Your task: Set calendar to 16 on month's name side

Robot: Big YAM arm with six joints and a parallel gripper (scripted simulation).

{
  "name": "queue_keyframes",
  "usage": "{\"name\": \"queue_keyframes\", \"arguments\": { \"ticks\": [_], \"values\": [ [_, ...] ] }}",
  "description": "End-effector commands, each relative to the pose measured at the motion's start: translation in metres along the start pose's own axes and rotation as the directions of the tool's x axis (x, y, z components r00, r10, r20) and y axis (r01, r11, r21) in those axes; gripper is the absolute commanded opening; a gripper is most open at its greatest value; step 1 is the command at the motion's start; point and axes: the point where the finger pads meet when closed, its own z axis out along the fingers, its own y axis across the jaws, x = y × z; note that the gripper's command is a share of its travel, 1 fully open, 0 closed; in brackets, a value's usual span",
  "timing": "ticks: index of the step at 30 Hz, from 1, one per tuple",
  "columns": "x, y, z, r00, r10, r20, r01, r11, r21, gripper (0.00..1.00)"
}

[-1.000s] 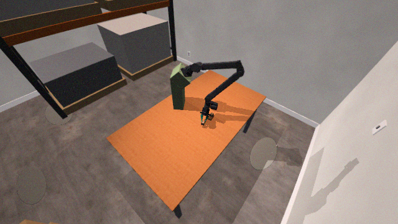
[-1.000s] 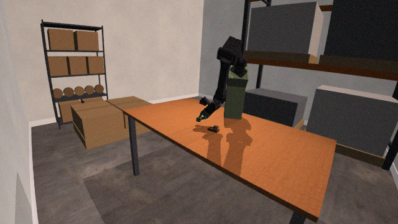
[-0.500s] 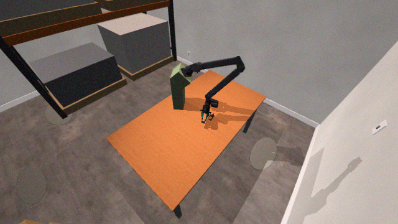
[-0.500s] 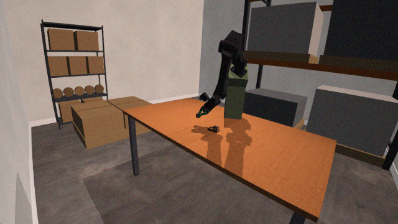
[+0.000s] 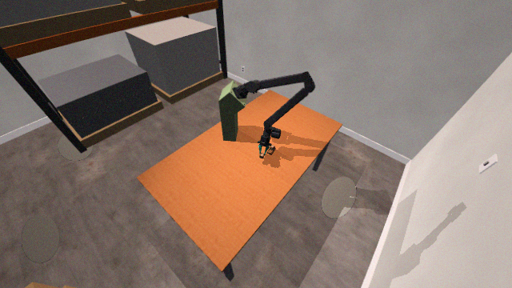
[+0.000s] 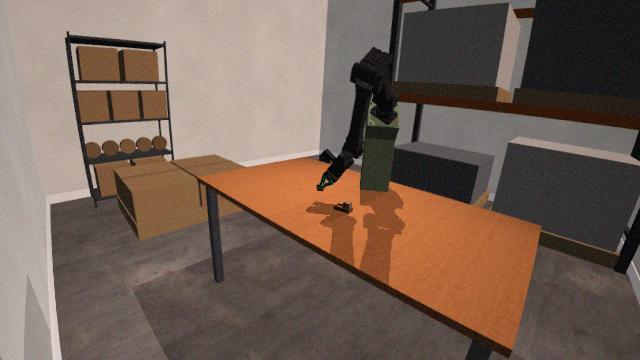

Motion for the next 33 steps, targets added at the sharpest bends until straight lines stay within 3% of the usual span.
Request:
{"name": "queue_keyframes", "arguments": {
  "ticks": [1, 5, 8, 9, 12, 14, 22, 25, 26, 29, 31, 33],
  "values": [
    [-0.023, -0.012, -0.007, 0.999, -0.007, -0.032, 0.008, 0.999, 0.031, 0.28],
    [-0.024, -0.003, -0.005, 0.992, 0.000, -0.128, 0.001, 1.000, 0.011, 0.28],
    [-0.023, -0.008, -0.005, 0.989, 0.000, -0.145, 0.003, 1.000, 0.019, 0.28],
    [-0.012, -0.015, -0.005, 0.986, -0.015, -0.163, 0.020, 0.999, 0.032, 0.28],
    [-0.007, -0.012, -0.003, 0.984, -0.022, -0.175, 0.027, 0.999, 0.026, 0.28],
    [-0.023, -0.002, 0.003, 0.985, -0.001, -0.175, 0.003, 1.000, 0.013, 0.28],
    [-0.028, 0.008, 0.000, 0.927, -0.002, -0.375, -0.003, 1.000, -0.011, 0.28],
    [-0.025, -0.003, 0.002, 0.919, 0.005, -0.395, -0.001, 1.000, 0.010, 0.28],
    [-0.011, -0.007, -0.004, 0.908, -0.012, -0.418, 0.019, 1.000, 0.014, 0.28],
    [-0.009, -0.005, -0.003, 0.906, -0.015, -0.423, 0.022, 1.000, 0.011, 0.28],
    [-0.023, -0.008, 0.005, 0.904, 0.006, -0.427, 0.004, 1.000, 0.022, 0.28],
    [-0.023, -0.008, 0.006, 0.881, 0.005, -0.473, 0.007, 1.000, 0.024, 0.28]
  ]
}}
